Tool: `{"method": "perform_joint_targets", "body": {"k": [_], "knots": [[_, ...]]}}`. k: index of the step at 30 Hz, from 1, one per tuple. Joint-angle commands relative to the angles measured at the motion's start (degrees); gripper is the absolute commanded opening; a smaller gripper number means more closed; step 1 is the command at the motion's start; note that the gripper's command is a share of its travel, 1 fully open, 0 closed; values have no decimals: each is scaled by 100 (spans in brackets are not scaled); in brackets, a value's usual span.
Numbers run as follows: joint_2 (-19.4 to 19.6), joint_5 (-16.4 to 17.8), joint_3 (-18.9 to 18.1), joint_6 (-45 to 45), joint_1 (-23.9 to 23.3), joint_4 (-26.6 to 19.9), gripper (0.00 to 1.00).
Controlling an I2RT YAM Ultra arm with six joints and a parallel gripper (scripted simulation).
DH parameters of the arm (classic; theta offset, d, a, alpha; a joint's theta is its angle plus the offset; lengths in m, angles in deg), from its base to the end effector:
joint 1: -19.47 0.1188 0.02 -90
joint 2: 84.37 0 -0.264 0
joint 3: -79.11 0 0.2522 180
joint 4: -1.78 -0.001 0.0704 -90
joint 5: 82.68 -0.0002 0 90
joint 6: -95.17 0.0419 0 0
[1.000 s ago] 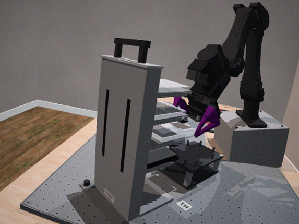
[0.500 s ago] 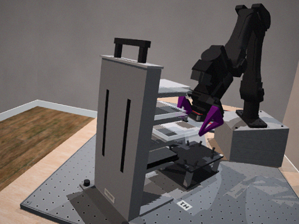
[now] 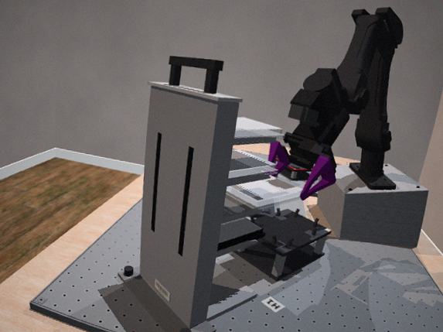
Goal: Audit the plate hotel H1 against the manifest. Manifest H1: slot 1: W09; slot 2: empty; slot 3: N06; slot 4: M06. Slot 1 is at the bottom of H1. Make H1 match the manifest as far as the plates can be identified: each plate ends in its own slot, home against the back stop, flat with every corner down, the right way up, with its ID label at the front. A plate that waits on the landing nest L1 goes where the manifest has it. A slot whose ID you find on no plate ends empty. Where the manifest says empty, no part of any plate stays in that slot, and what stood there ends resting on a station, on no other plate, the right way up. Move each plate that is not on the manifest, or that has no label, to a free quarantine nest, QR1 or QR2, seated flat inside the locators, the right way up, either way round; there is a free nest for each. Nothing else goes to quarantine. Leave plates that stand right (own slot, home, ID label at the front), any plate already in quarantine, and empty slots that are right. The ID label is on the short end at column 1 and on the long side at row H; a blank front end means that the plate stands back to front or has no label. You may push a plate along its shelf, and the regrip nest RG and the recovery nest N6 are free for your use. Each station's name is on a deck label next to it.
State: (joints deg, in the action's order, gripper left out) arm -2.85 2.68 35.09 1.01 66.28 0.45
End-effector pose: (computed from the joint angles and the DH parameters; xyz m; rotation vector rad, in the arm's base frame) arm 0.1854 0.1941 0.1559 -0.9344 2.0624 0.3087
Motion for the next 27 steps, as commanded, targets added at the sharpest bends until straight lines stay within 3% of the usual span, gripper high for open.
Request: {"method": "perform_joint_targets", "body": {"k": [1,27], "knots": [[-173,-3,33,0,7,3,86],[-900,-8,627,4,13,-135,86]]}}
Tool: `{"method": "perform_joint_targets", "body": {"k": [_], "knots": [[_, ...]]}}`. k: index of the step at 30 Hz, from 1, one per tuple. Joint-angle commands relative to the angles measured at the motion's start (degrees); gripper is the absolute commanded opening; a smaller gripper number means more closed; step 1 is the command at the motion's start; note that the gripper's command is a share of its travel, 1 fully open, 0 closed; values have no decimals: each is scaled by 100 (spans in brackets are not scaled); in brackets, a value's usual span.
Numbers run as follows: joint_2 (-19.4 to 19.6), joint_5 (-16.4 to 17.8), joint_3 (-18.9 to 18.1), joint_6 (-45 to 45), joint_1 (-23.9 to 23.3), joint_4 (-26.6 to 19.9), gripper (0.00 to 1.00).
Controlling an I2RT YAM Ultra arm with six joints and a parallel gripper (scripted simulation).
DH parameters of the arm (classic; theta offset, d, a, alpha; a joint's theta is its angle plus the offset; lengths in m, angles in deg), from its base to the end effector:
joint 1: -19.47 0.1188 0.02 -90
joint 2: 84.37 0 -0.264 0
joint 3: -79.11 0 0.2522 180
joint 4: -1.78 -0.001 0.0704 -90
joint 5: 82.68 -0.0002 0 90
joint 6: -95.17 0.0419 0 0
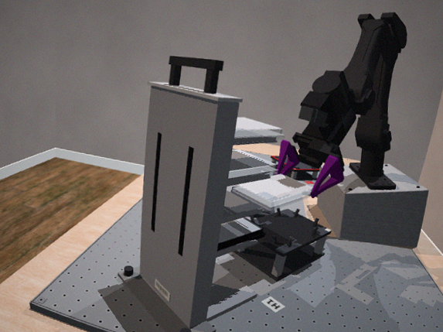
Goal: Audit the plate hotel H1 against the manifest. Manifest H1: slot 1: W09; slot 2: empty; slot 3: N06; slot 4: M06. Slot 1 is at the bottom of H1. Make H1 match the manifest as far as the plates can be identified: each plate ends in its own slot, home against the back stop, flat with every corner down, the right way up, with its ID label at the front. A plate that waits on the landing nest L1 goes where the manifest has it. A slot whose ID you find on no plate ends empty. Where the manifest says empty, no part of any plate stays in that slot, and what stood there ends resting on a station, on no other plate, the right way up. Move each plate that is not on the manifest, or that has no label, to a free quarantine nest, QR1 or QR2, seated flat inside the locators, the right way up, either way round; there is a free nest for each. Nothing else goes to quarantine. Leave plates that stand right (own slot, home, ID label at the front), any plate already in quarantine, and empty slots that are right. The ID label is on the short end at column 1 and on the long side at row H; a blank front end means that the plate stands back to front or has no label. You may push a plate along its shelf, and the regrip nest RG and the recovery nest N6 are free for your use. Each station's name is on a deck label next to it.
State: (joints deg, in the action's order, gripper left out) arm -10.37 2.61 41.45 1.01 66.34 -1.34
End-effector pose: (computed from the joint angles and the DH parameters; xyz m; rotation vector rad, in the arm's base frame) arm 0.1637 0.1712 0.1517 -0.9398 2.0716 0.3038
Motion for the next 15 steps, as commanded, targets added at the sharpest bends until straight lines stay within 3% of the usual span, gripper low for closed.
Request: {"method": "perform_joint_targets", "body": {"k": [1,15], "knots": [[-183,-2,17,5,7,35,86],[-413,-2,197,5,7,-15,86]]}}
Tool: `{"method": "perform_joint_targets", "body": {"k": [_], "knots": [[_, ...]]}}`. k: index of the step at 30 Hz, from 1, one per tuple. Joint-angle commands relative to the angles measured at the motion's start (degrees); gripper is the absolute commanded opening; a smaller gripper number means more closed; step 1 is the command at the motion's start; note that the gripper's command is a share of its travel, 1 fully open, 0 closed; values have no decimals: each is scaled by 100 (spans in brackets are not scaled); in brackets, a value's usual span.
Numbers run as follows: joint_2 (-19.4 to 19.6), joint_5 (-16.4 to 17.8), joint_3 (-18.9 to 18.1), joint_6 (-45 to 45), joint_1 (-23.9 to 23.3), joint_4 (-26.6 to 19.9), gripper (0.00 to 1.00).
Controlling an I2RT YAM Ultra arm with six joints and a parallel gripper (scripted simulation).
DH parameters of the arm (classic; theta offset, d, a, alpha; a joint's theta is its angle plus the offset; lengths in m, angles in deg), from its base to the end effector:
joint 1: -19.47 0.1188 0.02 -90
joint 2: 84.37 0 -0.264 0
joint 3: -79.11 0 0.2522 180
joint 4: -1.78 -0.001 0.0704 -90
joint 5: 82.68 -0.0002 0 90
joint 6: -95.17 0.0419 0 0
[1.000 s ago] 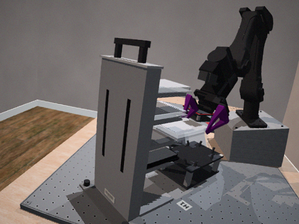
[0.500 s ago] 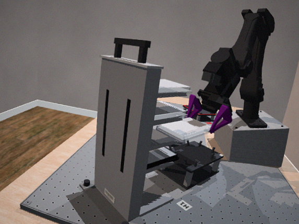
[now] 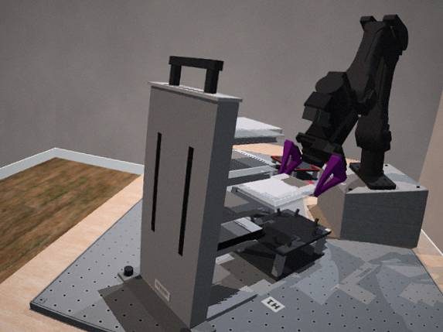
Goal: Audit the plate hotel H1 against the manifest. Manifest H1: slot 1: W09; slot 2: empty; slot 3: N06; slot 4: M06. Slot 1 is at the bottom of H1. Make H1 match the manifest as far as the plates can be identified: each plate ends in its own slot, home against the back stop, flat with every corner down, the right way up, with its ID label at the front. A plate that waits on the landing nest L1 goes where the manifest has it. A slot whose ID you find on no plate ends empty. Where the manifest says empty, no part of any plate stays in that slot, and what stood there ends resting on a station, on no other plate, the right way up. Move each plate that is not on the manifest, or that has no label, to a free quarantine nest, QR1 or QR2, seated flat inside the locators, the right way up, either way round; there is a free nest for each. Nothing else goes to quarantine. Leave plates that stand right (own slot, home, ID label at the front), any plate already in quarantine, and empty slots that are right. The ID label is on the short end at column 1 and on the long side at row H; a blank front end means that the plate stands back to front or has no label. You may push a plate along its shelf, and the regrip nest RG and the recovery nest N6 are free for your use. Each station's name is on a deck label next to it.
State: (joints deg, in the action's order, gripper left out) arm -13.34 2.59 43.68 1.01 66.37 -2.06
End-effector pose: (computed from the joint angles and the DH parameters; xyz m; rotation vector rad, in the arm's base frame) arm 0.1560 0.1631 0.1502 -0.9400 2.0711 0.3039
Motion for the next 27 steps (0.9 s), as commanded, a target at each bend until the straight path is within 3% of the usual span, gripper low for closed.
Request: {"method": "perform_joint_targets", "body": {"k": [1,27], "knots": [[-115,0,-26,5,5,57,86],[-859,17,656,-9,-17,-8,86]]}}
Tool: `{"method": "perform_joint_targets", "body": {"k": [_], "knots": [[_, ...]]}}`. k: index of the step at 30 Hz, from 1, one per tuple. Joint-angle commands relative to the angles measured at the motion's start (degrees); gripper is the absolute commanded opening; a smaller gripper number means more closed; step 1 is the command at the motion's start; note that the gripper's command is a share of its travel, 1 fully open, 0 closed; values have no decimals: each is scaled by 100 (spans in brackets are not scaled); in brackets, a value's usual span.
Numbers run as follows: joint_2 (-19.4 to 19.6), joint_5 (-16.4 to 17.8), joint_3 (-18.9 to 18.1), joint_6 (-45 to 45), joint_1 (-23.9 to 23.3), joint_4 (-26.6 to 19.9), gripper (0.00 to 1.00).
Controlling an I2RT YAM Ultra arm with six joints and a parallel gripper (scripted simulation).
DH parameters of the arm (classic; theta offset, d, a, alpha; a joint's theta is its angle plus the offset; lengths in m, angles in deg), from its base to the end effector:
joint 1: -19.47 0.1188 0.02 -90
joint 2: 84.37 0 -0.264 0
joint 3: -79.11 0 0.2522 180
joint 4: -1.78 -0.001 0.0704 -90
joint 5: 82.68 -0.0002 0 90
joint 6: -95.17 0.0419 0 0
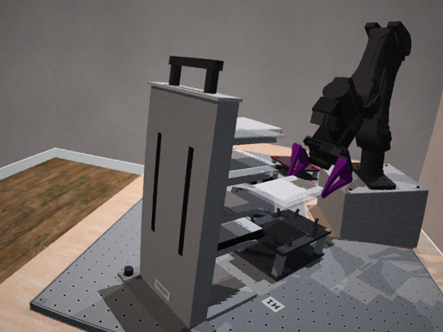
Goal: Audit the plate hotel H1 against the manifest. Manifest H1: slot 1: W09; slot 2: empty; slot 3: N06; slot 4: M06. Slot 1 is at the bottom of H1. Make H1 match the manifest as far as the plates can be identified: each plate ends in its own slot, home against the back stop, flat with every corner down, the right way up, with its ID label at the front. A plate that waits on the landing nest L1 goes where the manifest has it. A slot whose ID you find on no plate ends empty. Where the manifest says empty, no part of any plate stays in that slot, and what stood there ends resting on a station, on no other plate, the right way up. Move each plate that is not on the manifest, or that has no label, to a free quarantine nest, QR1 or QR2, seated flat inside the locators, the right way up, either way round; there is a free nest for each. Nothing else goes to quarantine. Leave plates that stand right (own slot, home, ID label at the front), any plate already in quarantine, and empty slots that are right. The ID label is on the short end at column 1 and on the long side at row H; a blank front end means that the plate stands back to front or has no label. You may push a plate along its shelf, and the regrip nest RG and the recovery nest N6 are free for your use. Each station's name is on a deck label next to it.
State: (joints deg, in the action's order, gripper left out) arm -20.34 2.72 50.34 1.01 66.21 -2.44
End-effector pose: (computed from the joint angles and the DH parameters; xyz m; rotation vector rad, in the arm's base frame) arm 0.1366 0.1417 0.1391 -0.9387 2.0727 0.3046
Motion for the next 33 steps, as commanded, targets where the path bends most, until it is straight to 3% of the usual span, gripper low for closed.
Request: {"method": "perform_joint_targets", "body": {"k": [1,10,33], "knots": [[-194,5,17,-9,-3,22,86],[-445,11,207,-14,-11,-39,86],[-132,45,378,-40,-53,445,86]]}}
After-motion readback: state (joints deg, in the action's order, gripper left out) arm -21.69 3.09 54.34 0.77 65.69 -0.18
